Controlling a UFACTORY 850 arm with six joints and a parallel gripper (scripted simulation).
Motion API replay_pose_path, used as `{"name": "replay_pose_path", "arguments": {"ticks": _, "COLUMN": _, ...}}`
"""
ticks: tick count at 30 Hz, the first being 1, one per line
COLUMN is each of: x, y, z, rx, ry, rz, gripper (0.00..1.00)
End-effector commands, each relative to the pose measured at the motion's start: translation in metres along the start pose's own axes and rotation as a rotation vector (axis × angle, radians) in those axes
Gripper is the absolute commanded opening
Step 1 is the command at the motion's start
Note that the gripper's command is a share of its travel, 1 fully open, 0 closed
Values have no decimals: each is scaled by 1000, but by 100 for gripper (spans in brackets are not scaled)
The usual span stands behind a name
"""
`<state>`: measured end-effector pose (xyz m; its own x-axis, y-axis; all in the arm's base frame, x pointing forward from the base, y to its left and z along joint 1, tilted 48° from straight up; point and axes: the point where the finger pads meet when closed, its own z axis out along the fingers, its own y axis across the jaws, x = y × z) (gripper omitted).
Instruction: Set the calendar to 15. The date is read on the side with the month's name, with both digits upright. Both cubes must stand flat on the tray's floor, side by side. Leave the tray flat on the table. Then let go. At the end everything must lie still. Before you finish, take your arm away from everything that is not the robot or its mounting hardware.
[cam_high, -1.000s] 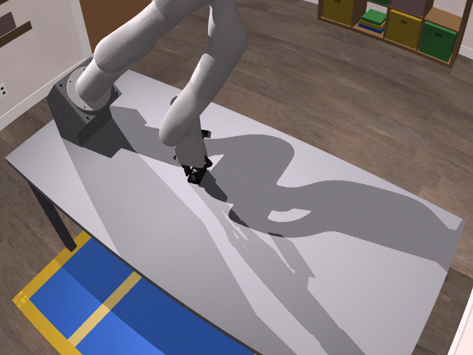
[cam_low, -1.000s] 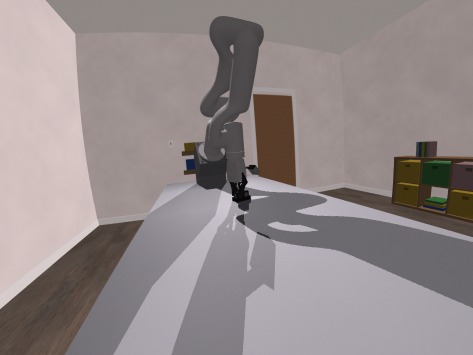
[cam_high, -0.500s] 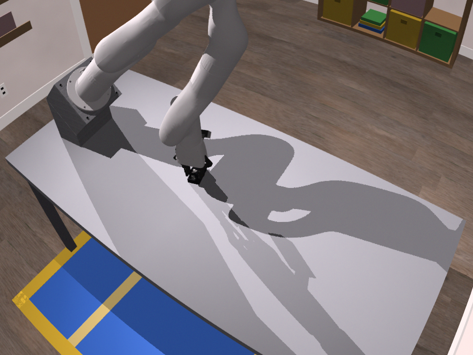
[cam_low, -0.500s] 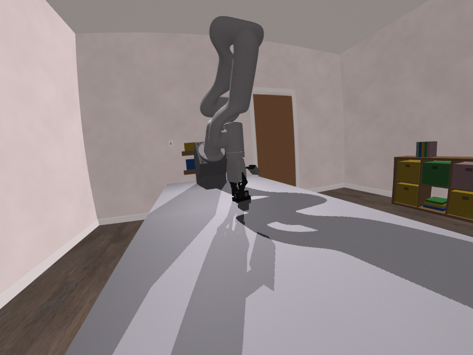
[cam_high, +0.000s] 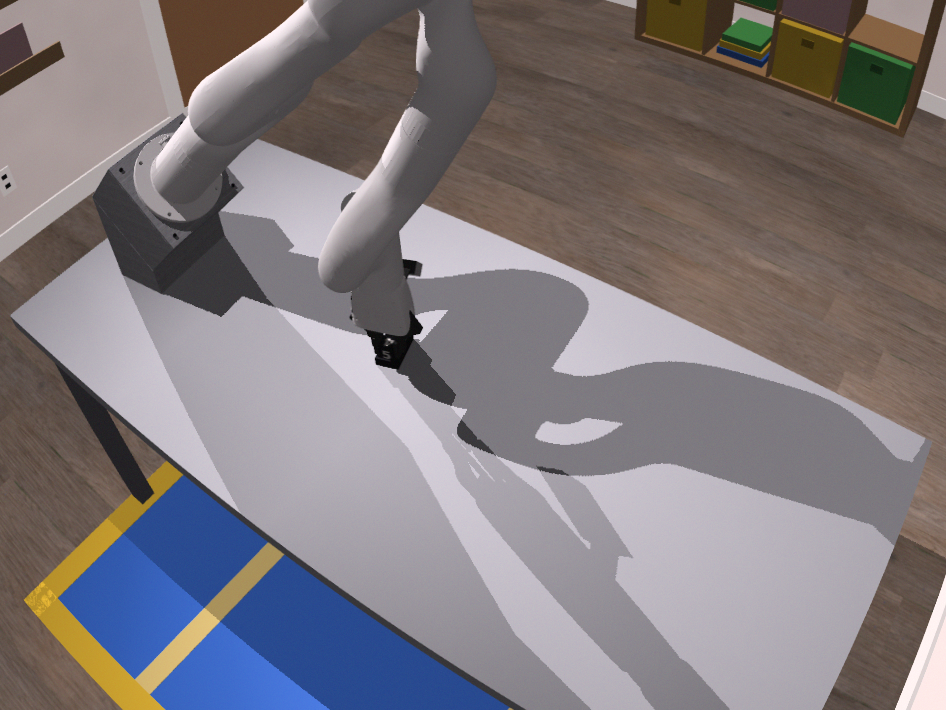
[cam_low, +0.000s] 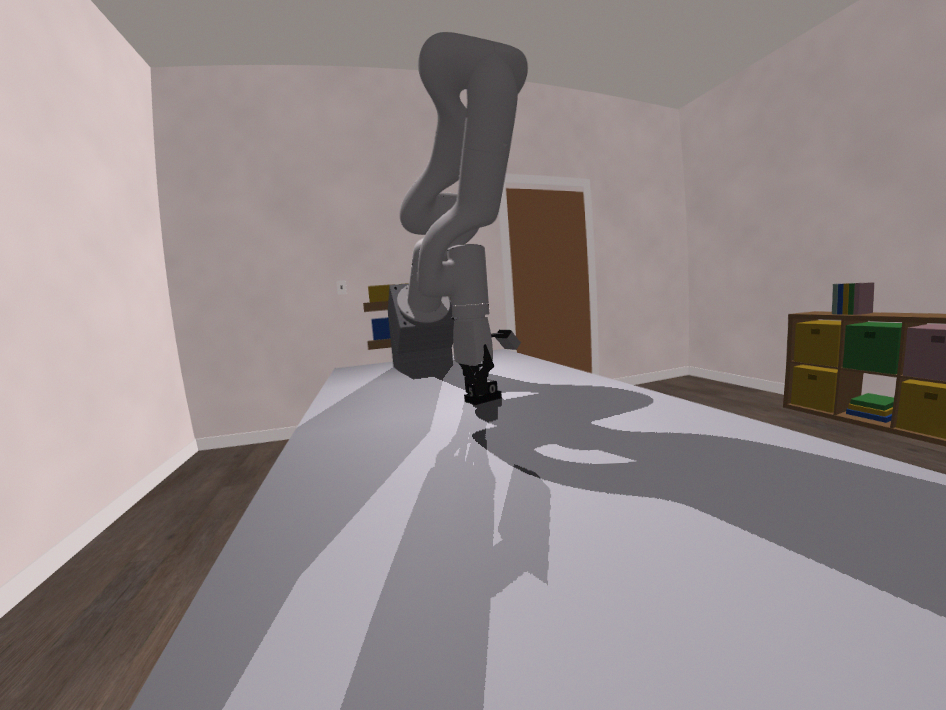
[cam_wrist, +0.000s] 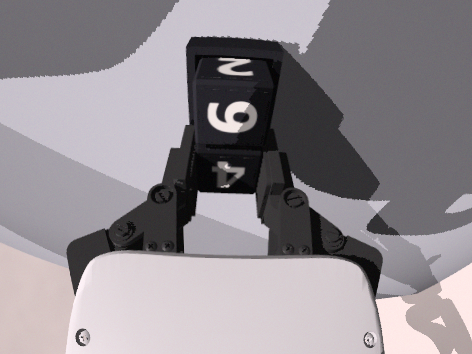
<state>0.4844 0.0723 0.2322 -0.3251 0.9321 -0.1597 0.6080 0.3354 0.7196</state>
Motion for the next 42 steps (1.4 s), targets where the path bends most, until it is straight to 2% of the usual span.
{"name": "replay_pose_path", "arguments": {"ticks": 1, "x": 0, "y": 0, "z": 0, "rx": 0, "ry": 0, "rz": 0, "gripper": 29}}
{"name": "replay_pose_path", "arguments": {"ticks": 23, "x": 0, "y": 0, "z": -4, "rx": 0, "ry": 0, "rz": 0, "gripper": 29}}
{"name": "replay_pose_path", "arguments": {"ticks": 27, "x": 0, "y": 0, "z": -23, "rx": 0, "ry": 0, "rz": 0, "gripper": 29}}
{"name": "replay_pose_path", "arguments": {"ticks": 33, "x": 0, "y": 0, "z": -67, "rx": 0, "ry": 0, "rz": 0, "gripper": 29}}
{"name": "replay_pose_path", "arguments": {"ticks": 35, "x": 0, "y": 0, "z": -67, "rx": 0, "ry": 0, "rz": 0, "gripper": 29}}
{"name": "replay_pose_path", "arguments": {"ticks": 39, "x": 0, "y": 0, "z": -91, "rx": 0, "ry": 0, "rz": 0, "gripper": 29}}
{"name": "replay_pose_path", "arguments": {"ticks": 42, "x": 0, "y": 0, "z": -99, "rx": 0, "ry": 0, "rz": 0, "gripper": 29}}
